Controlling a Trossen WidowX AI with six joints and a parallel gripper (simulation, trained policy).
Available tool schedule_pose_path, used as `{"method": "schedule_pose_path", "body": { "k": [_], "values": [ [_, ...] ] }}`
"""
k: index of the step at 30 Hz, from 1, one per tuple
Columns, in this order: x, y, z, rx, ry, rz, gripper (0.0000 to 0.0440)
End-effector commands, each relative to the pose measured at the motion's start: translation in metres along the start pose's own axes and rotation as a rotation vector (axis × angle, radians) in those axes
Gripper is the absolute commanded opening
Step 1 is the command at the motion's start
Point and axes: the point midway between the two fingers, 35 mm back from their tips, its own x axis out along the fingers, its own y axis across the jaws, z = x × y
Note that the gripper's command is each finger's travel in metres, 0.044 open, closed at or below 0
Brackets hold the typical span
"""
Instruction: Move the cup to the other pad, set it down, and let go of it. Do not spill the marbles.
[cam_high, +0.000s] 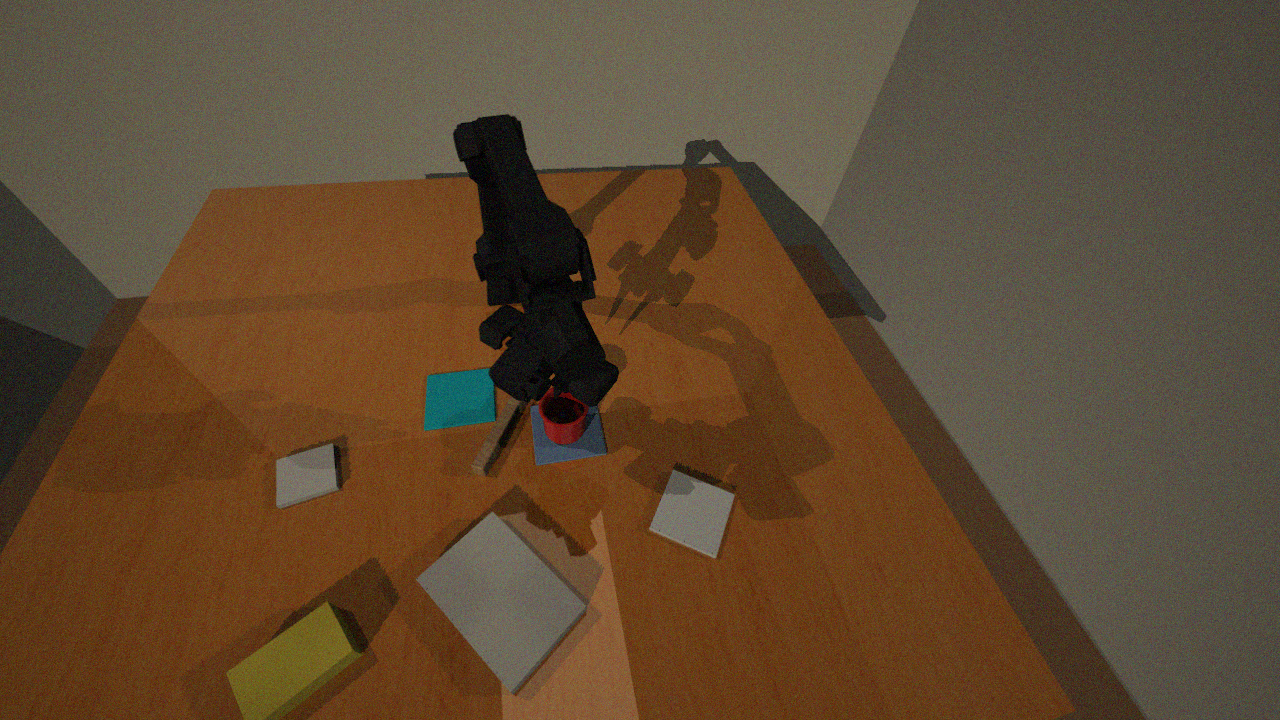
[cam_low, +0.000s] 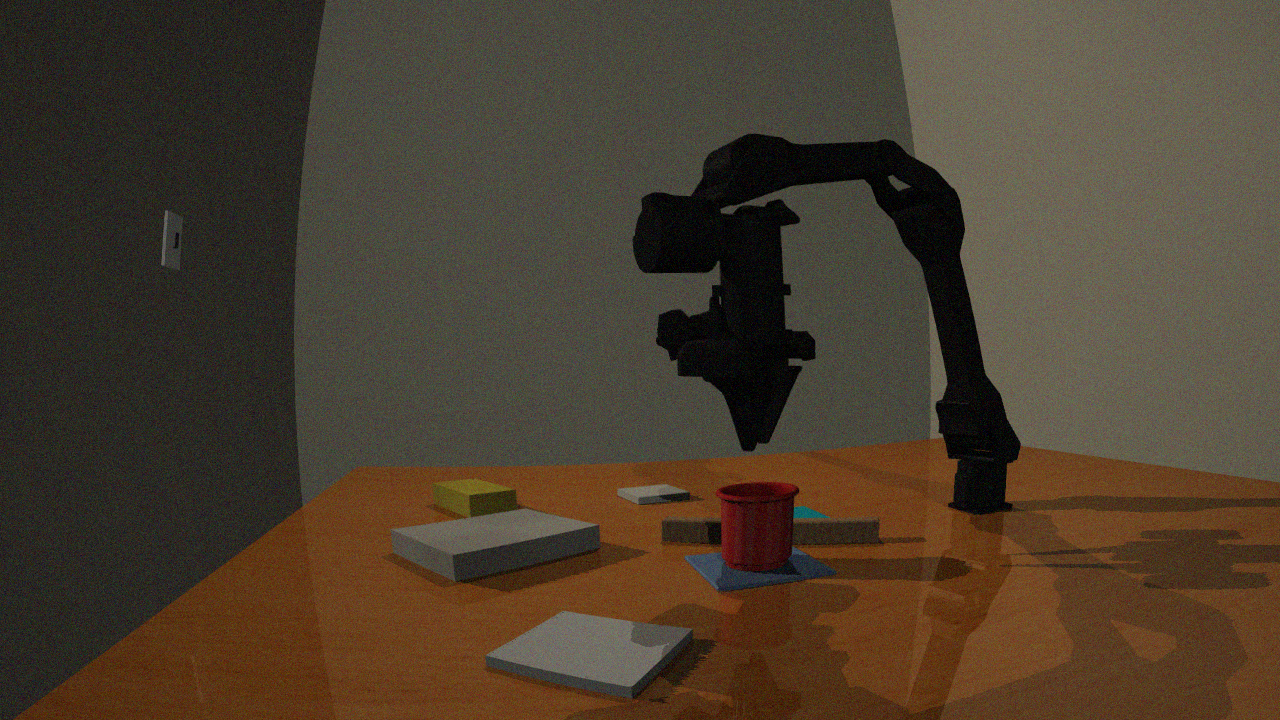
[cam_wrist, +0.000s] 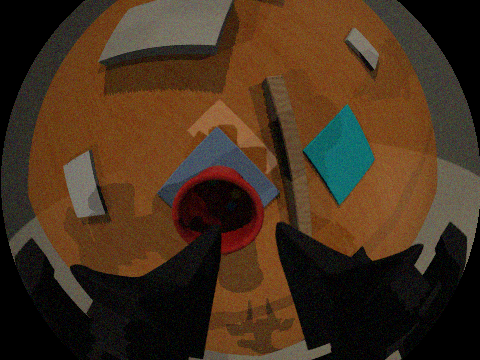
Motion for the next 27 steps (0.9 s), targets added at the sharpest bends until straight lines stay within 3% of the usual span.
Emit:
{"method": "schedule_pose_path", "body": {
  "k": [1,20,21,27],
  "values": [
    [0.012,-0.001,-0.001,0.008,0.008,-0.030,0.0163],
    [0.082,-0.005,-0.010,-0.041,0.052,-0.108,0.0173],
    [0.085,-0.005,-0.011,-0.050,0.054,-0.108,0.0167],
    [0.097,-0.007,-0.011,-0.100,0.052,-0.110,0.0026]
  ]
}}
